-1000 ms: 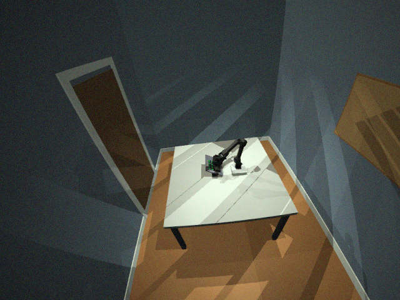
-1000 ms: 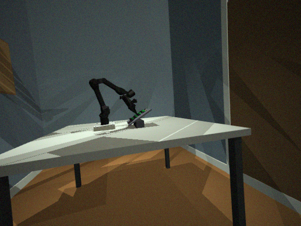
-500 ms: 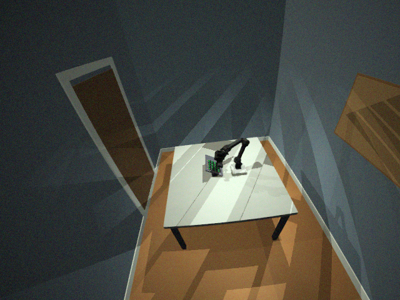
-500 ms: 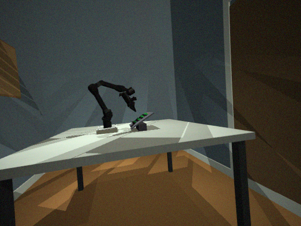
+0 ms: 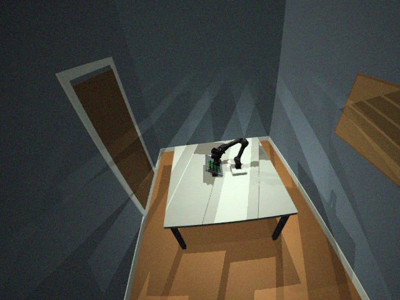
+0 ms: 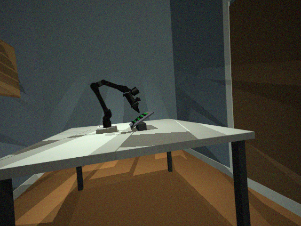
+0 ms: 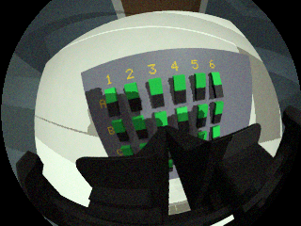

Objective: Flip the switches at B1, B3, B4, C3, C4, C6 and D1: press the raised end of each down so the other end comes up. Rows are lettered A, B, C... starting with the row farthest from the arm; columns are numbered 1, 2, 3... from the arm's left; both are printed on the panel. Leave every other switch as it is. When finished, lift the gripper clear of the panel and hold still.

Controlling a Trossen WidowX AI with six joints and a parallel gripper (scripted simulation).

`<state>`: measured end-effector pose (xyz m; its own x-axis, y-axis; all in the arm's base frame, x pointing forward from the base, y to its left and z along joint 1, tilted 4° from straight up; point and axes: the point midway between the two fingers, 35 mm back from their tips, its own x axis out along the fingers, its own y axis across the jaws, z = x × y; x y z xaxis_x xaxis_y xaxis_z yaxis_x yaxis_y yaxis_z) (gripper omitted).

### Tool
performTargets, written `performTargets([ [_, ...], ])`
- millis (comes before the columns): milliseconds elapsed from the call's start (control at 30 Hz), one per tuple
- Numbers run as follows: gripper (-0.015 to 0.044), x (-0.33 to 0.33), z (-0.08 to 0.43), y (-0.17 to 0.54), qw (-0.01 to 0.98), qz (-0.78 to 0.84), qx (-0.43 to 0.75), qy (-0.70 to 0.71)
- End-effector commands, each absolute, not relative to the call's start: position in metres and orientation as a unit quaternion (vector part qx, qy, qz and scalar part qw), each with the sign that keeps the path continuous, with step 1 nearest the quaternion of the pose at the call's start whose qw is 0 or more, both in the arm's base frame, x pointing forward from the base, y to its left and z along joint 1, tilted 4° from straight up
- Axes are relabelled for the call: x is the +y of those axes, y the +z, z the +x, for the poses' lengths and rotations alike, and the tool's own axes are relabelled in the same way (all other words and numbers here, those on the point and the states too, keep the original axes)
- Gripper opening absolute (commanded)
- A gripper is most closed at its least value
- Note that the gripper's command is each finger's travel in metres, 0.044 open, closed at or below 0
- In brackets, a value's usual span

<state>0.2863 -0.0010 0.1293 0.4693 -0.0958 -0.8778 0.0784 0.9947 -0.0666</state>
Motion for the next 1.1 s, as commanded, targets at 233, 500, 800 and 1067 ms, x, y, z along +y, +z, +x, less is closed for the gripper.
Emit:
performTargets([
  [233, 0.0000, -0.002, 0.293, 0.114, 0.856, -0.011, 0.514, -0.047],
  [500, 0.0000, -0.003, 0.299, 0.104, 0.856, -0.011, 0.514, -0.047],
  [800, 0.0000, -0.004, 0.299, 0.103, 0.856, -0.011, 0.514, -0.047],
  [1067, 0.0000, -0.004, 0.299, 0.103, 0.856, -0.011, 0.514, -0.047],
])
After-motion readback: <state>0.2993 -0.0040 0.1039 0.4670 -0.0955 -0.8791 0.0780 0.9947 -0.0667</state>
